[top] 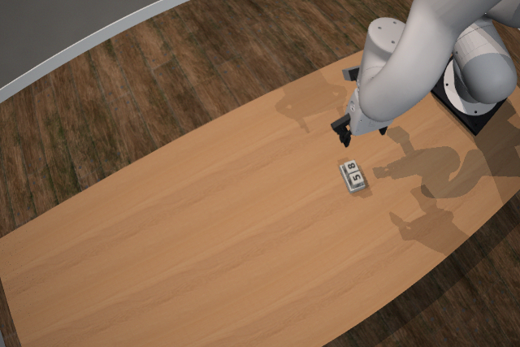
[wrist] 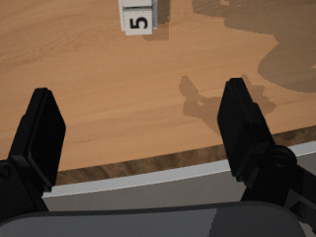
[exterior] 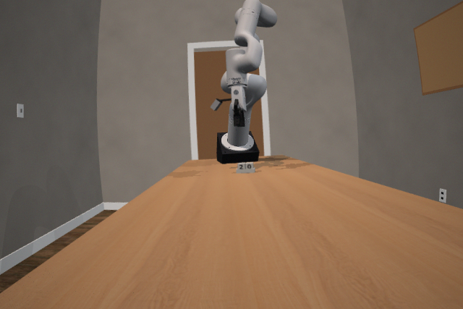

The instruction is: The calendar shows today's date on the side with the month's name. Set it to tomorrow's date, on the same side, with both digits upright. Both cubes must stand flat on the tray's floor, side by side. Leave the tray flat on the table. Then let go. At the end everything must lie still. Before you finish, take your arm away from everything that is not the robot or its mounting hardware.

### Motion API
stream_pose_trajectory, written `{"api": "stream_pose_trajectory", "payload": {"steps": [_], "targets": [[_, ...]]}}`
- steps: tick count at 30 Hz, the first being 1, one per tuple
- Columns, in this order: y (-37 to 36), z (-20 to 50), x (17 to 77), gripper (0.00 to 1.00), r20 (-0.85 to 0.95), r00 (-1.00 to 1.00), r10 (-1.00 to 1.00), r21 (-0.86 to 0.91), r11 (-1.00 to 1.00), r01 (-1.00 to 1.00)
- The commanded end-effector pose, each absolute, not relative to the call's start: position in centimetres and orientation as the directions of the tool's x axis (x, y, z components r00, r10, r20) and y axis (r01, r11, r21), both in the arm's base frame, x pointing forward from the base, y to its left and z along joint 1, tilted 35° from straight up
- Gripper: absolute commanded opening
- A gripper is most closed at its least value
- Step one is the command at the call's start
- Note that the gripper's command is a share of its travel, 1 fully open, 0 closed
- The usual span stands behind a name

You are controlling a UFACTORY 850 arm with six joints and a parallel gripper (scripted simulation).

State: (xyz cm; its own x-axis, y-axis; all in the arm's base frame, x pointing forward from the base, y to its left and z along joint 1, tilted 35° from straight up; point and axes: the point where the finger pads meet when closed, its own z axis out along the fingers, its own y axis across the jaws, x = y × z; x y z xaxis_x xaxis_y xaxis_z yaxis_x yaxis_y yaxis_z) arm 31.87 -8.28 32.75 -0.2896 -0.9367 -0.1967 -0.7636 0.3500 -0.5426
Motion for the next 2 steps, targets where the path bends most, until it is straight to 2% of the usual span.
{"api": "stream_pose_trajectory", "payload": {"steps": [1,2], "targets": [[-8.3,32.82,31.91,1.0,-0.197,-0.289,-0.937,-0.544,0.35,-0.763],[-8.3,32.82,31.91,1.0,-0.197,-0.289,-0.937,-0.544,0.35,-0.763]]}}
